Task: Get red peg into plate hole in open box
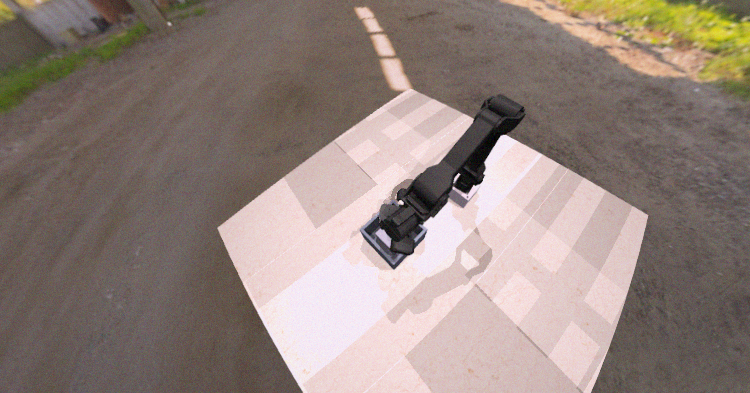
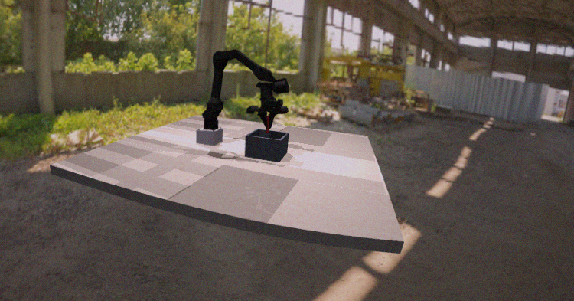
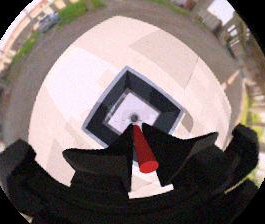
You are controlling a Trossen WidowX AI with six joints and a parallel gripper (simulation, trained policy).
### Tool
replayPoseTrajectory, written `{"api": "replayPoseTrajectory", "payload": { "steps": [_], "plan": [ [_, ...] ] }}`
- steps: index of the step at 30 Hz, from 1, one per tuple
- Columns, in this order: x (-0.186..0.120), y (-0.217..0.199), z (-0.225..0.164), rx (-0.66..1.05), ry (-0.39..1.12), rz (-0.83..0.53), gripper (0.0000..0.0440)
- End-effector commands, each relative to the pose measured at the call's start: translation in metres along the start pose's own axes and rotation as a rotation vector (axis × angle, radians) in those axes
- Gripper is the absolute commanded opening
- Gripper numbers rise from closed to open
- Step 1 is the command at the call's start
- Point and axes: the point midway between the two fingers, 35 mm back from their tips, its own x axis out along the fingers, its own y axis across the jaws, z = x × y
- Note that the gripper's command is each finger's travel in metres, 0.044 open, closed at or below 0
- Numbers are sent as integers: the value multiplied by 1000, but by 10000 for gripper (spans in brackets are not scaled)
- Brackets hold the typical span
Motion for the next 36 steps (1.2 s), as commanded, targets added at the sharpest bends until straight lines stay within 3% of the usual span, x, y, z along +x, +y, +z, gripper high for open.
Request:
{"api": "replayPoseTrajectory", "payload": {
  "steps": [1, 7, 12, 14, 19, 28, 36],
  "plan": [
    [10, 1, 5, 8, 15, 8, 4],
    [30, -1, 4, 4, 42, -7, 27],
    [43, -3, 5, -24, 57, -23, 137],
    [47, -3, 6, -38, 64, -35, 146],
    [52, 3, 21, -51, 47, -35, 266],
    [54, 12, 51, -75, -2, -35, 431],
    [49, 16, 85, -57, -88, -16, 440]
  ]
}}
